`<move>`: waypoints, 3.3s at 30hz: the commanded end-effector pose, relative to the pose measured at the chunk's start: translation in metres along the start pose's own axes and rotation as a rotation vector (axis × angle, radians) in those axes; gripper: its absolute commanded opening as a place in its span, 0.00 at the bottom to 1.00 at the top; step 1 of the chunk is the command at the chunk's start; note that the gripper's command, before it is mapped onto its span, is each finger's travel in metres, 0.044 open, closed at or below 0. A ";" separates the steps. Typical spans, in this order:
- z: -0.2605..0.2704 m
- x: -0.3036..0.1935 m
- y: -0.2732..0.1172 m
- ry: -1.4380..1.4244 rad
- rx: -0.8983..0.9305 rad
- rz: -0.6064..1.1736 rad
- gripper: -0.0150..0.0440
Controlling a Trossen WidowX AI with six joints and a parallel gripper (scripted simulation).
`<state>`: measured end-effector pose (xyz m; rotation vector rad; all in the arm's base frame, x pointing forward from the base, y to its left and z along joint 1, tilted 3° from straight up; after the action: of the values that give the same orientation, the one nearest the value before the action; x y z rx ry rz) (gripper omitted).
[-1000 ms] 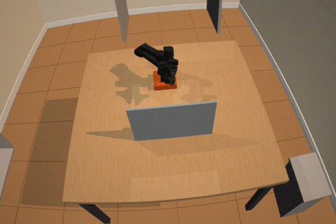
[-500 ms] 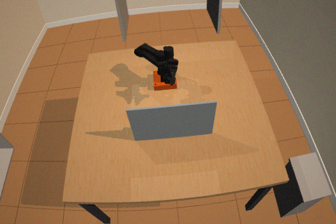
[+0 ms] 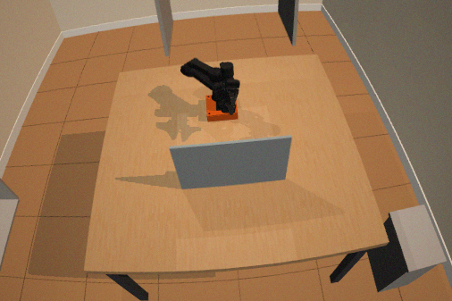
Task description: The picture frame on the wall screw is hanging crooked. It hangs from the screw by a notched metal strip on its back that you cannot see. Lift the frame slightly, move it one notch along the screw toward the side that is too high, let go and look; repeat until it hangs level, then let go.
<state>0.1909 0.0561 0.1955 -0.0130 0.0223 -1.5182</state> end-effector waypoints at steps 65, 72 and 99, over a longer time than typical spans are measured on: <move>-0.039 -0.003 0.155 0.002 0.012 -0.004 0.69; -0.039 -0.003 0.160 0.002 0.012 -0.004 0.69; -0.038 -0.002 0.194 0.002 0.015 -0.004 0.69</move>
<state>0.3820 0.0682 0.1535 0.0041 0.0152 -1.5261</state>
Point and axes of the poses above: the point midway between the two fingers, 35 mm back from their tips, its own y axis out along the fingers, its own z axis across the jaws, x = y × z, the point moved 1 cm from there along -y, back along the fingers, and after that the axes turned 12 degrees about y, right-handed, at the moved point
